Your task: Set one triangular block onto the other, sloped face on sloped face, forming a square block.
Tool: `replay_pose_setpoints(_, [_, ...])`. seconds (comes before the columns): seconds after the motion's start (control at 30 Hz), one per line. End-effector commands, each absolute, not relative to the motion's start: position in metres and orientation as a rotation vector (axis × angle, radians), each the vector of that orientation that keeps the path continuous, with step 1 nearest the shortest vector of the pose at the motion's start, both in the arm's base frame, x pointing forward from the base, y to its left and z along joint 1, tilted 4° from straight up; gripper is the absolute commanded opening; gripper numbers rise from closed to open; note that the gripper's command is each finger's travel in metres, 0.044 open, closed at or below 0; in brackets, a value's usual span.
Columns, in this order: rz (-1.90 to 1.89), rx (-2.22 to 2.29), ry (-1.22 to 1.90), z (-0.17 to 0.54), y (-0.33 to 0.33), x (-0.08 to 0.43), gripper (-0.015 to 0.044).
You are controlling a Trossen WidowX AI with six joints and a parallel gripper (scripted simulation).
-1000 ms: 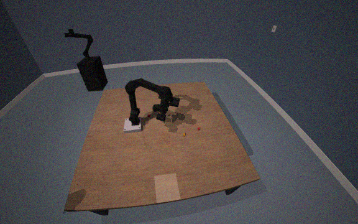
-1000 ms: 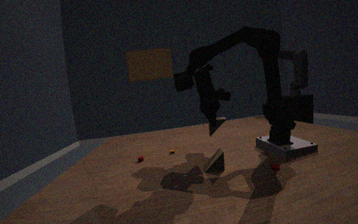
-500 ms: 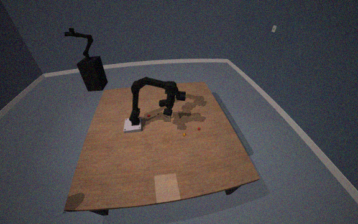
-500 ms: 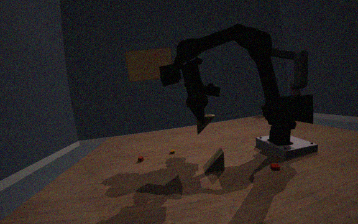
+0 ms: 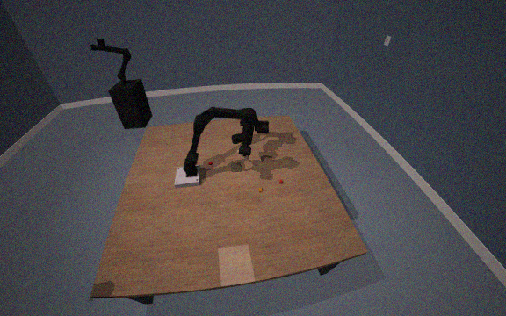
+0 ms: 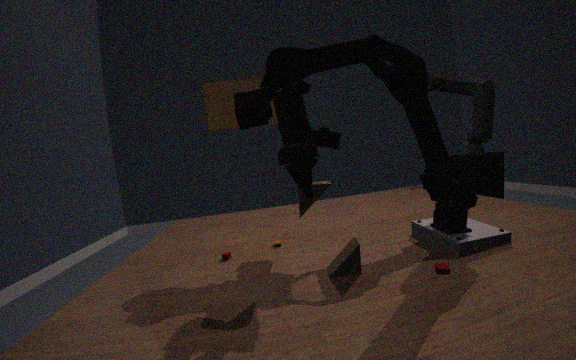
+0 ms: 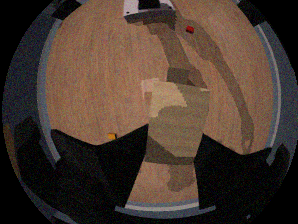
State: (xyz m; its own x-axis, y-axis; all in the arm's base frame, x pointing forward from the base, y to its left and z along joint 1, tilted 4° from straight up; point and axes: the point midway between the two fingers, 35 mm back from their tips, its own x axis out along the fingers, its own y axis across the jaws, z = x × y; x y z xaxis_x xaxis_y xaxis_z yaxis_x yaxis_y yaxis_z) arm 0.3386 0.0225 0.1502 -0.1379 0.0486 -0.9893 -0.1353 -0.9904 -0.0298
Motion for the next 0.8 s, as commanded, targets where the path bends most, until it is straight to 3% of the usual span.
replay_pose_setpoints(0.0, [2.278, -1.986, 0.077, 0.155, 0.033, 0.347, 0.0000])
replay_pose_setpoints(0.77, [2.349, -1.946, 0.047, 0.094, 0.042, 0.326, 0.0000])
